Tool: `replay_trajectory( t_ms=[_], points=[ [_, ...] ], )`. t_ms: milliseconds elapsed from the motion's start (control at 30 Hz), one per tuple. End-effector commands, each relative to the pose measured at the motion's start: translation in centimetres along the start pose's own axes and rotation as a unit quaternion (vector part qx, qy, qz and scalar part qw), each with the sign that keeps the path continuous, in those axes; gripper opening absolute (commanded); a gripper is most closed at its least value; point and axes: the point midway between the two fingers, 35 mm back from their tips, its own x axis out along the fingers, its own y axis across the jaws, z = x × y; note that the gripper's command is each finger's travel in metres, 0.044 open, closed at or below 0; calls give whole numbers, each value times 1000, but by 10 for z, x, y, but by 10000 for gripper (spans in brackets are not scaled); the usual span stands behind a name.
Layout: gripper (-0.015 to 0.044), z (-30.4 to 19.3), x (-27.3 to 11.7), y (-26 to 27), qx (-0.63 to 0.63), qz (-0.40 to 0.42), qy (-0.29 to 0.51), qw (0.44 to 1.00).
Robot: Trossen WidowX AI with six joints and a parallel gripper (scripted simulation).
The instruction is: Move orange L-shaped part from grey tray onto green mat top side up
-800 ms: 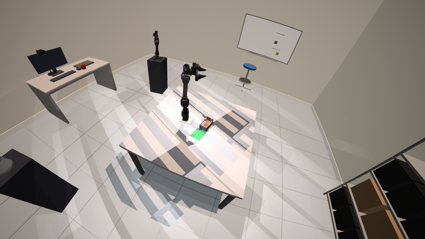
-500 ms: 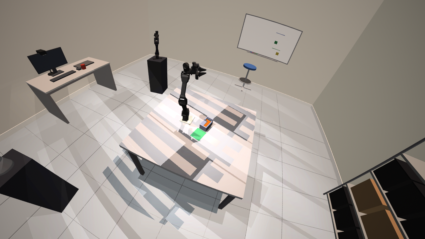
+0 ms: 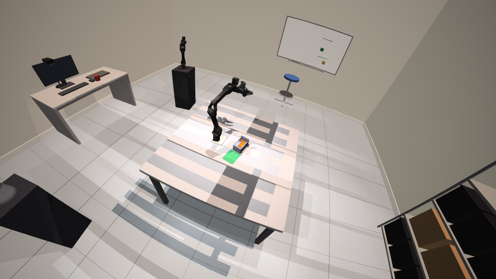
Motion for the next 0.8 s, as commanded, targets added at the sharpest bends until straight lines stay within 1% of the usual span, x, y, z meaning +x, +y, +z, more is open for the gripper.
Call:
replay_trajectory(
  t_ms=[0,133,267,400,533,600,767],
  points=[
    [180,-51,44,-3,-15,-8,91,996],
    [180,-122,82,-18,-2,-22,217,976],
    [180,-197,100,-42,42,-38,356,933],
    [180,-272,96,-71,126,-65,498,856],
    [180,-333,72,-95,239,-99,618,743],
    [180,-349,62,-101,279,-111,649,699],
    [180,-350,60,-101,284,-113,653,693]
  ],
)
